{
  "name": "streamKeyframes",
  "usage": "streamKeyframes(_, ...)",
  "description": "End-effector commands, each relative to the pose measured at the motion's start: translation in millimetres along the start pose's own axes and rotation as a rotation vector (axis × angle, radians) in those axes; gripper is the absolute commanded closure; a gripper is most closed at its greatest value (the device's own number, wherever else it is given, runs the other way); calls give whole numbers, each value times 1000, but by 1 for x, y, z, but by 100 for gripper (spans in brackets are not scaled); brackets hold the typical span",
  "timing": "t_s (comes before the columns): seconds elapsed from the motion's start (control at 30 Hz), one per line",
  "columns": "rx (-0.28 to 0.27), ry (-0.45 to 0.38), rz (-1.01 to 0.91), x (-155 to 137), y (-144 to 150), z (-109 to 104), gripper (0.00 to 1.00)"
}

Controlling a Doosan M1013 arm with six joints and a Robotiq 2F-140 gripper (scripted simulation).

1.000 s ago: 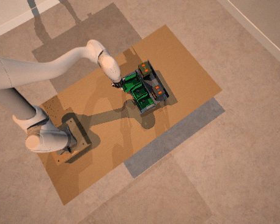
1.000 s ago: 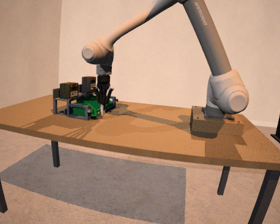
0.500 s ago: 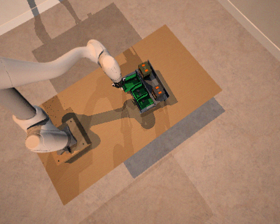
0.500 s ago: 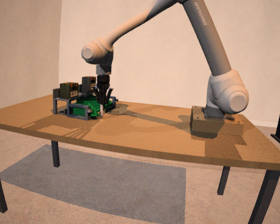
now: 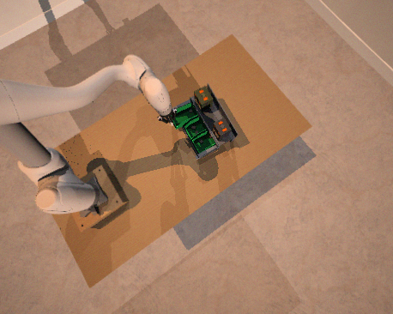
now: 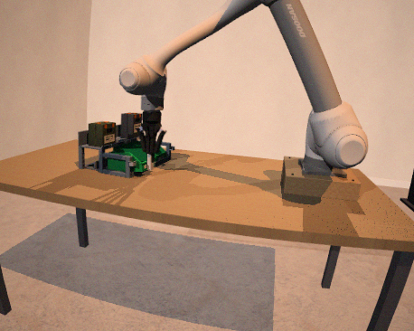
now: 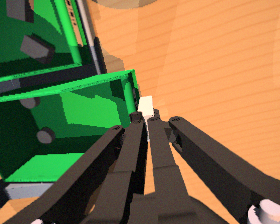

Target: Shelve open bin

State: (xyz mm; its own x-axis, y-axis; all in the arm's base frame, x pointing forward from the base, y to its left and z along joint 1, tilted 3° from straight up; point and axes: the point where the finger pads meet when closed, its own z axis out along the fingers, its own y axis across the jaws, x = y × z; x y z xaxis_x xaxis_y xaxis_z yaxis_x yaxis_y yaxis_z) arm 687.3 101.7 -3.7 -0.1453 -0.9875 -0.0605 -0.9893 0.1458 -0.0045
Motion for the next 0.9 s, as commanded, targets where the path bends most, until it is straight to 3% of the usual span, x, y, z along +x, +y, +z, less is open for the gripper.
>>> streamKeyframes(0.0, 0, 0, 0, 0, -1, 0, 100)
streamKeyframes(0.87, 0, 0, 0, 0, -15, 0, 100)
